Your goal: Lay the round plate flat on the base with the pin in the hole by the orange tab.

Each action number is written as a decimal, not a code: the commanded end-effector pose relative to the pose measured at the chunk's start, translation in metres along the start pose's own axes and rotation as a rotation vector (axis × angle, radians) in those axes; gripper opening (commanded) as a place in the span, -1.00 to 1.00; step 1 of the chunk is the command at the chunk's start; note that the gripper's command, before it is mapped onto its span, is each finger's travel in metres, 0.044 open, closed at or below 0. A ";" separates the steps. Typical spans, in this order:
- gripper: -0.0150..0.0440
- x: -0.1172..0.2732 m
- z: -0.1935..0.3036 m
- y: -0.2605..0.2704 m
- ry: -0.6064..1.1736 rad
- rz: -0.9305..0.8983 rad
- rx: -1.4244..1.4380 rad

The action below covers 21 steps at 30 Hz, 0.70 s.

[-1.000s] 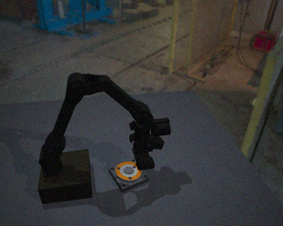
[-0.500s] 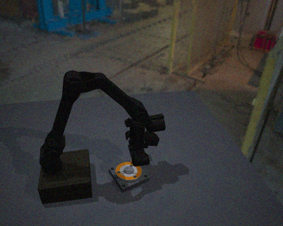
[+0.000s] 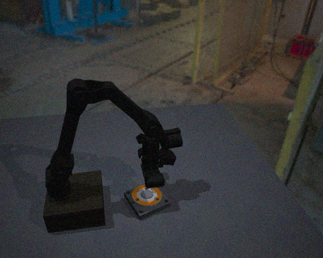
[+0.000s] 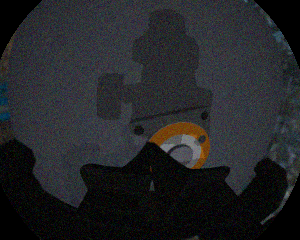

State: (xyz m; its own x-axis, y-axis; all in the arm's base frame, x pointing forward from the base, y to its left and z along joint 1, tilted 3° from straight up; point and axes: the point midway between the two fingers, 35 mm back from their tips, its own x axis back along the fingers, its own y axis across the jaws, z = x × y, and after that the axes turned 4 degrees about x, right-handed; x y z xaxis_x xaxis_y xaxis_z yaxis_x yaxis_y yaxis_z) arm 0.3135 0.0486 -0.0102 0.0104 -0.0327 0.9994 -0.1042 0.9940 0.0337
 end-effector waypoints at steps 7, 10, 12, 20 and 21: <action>-0.49 -0.001 0.013 0.005 0.005 -0.006 -0.004; -0.49 0.000 0.017 0.005 0.005 -0.006 -0.004; -0.49 0.000 0.019 0.005 0.006 -0.006 -0.004; -0.49 0.000 0.029 0.005 0.006 -0.006 -0.004; -0.49 0.000 0.031 0.005 0.007 -0.006 -0.004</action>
State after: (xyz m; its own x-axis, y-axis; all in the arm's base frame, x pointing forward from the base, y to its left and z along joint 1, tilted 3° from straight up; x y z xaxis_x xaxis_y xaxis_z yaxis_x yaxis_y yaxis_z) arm 0.2885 0.0513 -0.0089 0.0090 -0.0372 0.9993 -0.1050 0.9937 0.0379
